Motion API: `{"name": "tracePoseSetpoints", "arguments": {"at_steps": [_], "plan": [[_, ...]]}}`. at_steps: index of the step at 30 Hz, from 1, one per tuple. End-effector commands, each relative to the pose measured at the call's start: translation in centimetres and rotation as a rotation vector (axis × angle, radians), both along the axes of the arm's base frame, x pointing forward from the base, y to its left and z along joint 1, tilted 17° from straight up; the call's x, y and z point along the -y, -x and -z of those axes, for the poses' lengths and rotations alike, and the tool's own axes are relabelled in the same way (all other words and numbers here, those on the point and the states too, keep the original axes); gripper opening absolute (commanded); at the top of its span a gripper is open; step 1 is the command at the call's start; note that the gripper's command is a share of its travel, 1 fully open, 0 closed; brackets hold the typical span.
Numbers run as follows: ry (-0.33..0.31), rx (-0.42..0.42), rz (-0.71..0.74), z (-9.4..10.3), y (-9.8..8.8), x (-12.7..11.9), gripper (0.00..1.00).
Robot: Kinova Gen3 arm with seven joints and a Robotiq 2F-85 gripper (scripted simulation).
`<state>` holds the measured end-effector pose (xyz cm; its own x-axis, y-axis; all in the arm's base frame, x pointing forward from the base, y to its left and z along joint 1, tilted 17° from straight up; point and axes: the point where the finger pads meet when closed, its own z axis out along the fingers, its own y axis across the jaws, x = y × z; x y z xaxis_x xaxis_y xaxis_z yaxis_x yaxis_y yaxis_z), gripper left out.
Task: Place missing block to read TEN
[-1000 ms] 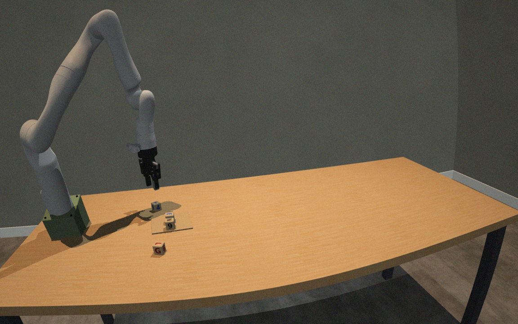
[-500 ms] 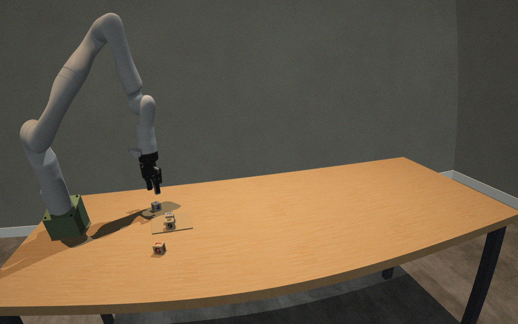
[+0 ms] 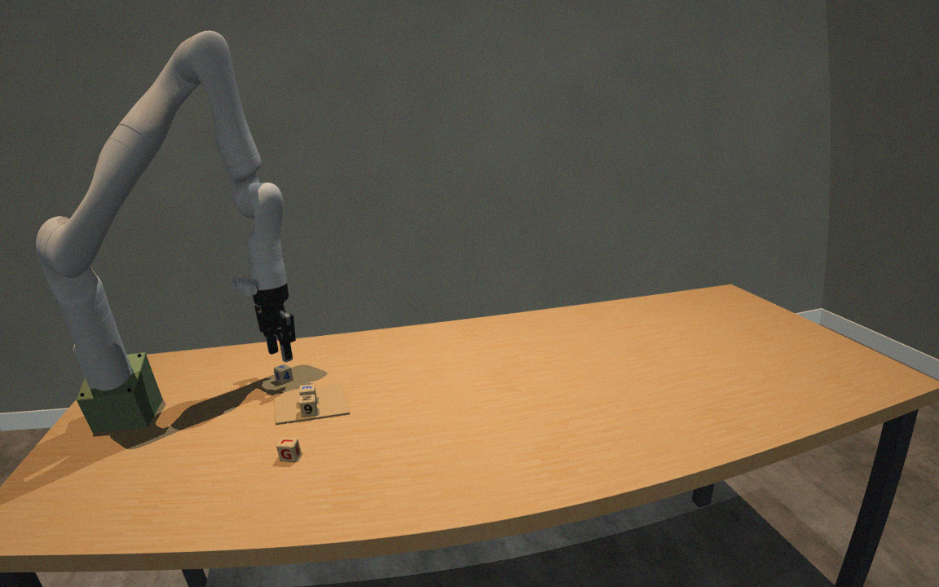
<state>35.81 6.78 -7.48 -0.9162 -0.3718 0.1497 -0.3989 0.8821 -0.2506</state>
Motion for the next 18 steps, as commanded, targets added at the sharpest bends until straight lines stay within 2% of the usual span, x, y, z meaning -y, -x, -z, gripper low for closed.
{"name": "tracePoseSetpoints", "arguments": {"at_steps": [1,18], "plan": [[0.003,-0.004,0.002,0.39,0.13,0.23,0.67],[0.003,-0.004,0.002,0.88,0.13,0.37,0.67]]}}
